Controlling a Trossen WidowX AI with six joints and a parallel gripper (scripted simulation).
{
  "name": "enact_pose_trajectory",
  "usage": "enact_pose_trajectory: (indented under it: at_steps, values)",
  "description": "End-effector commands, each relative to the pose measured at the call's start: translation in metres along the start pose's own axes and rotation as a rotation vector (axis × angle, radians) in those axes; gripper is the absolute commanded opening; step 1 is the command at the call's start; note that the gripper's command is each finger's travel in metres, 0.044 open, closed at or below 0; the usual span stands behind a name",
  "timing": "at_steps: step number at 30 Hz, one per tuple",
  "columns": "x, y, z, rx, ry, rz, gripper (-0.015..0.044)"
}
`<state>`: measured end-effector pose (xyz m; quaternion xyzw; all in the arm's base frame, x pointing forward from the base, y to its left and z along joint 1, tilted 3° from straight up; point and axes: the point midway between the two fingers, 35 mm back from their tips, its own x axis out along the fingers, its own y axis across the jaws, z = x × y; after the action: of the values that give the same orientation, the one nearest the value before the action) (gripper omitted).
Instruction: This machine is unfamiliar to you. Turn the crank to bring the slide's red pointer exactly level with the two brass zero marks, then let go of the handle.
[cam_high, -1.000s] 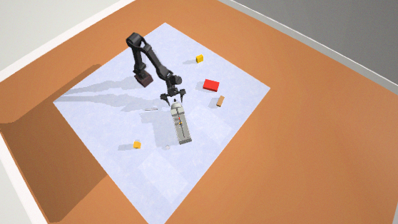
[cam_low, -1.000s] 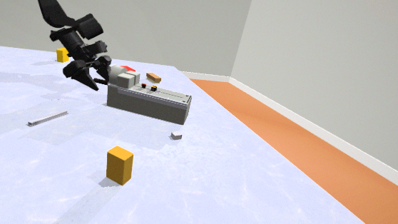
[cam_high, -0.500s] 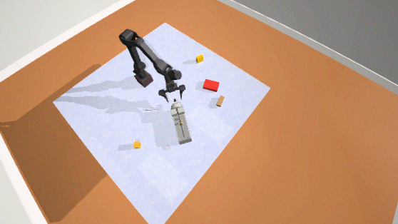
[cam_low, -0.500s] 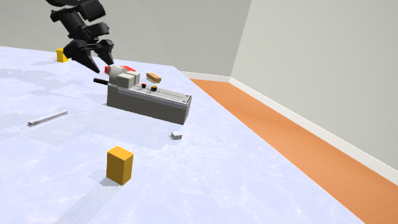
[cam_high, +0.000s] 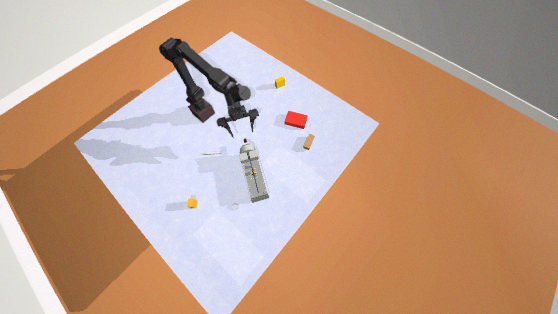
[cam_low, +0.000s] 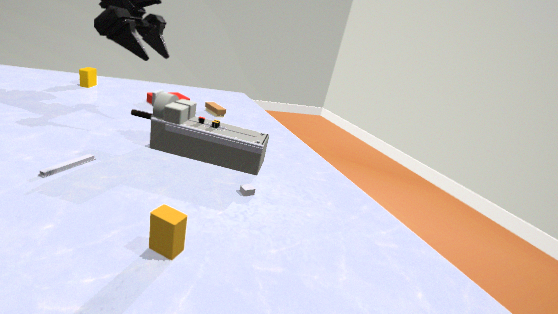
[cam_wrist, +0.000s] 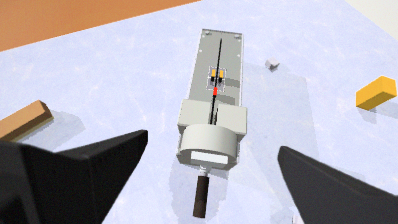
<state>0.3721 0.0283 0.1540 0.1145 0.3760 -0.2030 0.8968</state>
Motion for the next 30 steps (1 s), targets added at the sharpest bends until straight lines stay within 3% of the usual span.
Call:
enact_pose_trajectory:
  at_steps: [1, 15, 25, 30]
  values:
    - [0.015, -0.004, 0.015, -0.039, 0.039, 0.02, 0.044]
    - [0.075, -0.038, 0.084, -0.188, 0.098, 0.171, 0.044]
    - [0.113, -0.038, 0.05, -0.19, 0.098, 0.173, 0.044]
    - [0.115, -0.039, 0.047, -0.19, 0.098, 0.173, 0.044]
